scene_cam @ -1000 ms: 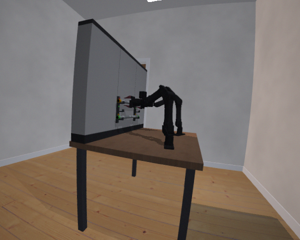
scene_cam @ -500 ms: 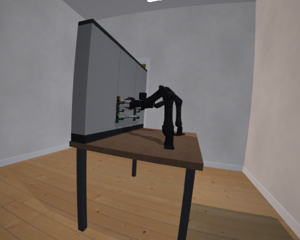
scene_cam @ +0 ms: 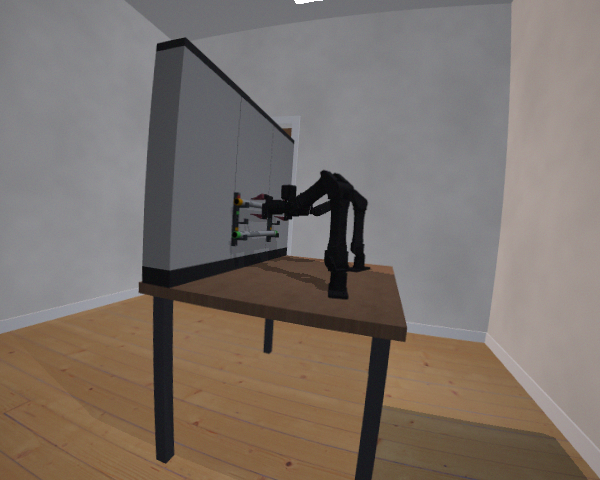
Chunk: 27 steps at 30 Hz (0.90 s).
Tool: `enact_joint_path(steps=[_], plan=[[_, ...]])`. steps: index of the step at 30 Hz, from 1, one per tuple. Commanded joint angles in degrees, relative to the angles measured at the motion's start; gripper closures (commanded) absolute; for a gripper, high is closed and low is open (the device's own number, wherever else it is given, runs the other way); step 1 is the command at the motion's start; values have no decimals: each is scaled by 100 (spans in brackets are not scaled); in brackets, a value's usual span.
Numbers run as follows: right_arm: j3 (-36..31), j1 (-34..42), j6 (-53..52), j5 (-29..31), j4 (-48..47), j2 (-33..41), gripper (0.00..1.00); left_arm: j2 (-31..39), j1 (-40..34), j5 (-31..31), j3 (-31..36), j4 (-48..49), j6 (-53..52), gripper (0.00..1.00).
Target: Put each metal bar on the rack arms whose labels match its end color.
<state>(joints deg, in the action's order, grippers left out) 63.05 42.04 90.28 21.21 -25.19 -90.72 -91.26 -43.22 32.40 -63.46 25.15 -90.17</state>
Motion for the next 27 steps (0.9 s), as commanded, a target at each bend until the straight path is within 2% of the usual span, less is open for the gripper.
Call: enact_joint_path(steps=[1, 27], plan=[[-90, 75, -29, 77, -103, 235, 26, 247, -94, 105, 88, 106, 22, 26], [-615, 275, -29, 276, -58, 807, 26, 756, -382, 394, 562, 71, 20, 26]])
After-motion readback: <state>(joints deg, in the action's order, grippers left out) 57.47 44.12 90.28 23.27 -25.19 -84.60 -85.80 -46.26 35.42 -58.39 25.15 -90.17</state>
